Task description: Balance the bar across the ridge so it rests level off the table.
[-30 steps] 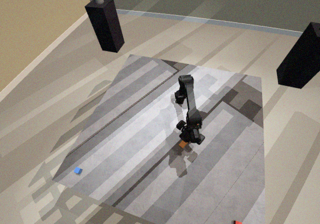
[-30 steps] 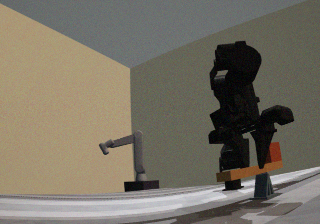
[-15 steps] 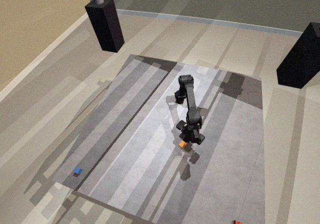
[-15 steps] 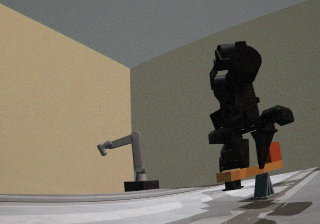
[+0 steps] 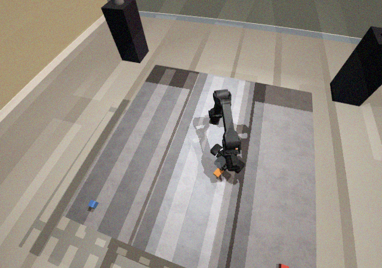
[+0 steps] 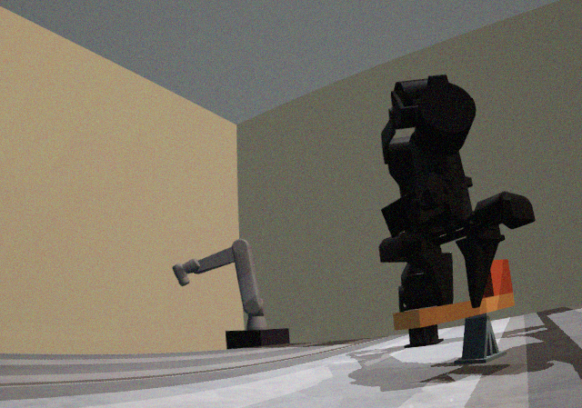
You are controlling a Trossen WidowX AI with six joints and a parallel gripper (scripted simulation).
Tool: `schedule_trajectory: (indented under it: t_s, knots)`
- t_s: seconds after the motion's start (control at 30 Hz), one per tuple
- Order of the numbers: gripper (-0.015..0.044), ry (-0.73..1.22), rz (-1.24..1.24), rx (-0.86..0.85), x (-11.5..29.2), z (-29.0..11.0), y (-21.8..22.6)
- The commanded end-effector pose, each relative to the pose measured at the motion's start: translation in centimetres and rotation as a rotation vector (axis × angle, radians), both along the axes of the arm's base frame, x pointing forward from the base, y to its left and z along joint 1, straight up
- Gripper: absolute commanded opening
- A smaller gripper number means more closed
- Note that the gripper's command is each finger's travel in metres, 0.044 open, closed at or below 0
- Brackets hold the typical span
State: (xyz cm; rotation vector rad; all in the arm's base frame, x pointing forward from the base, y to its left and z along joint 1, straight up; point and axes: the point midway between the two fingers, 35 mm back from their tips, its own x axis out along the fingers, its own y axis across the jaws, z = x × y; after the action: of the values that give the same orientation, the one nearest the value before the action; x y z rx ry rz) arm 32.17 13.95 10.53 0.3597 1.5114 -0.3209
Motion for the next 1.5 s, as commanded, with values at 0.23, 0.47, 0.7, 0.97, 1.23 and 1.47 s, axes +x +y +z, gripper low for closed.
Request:
schedule_trajectory:
  t_s: [0.23, 0.47, 0.7, 0.97, 1.23, 1.47]
  knots:
    - [0.0172, 0.001, 0.0, -0.001, 0.0, 0.0, 0.0]
    - [0.0185, 0.001, 0.0, -0.001, 0.0, 0.0, 0.0]
    - [0.0185, 0.001, 0.0, -0.001, 0.0, 0.0, 0.0]
    - [0.0316, 0.001, 0.0, -0.001, 0.0, 0.0, 0.0]
    - [0.044, 0.001, 0.0, -0.001, 0.0, 0.2, 0.0]
    - [0.044, 0.0, 0.0, 0.0, 0.1, 7.3, 0.1]
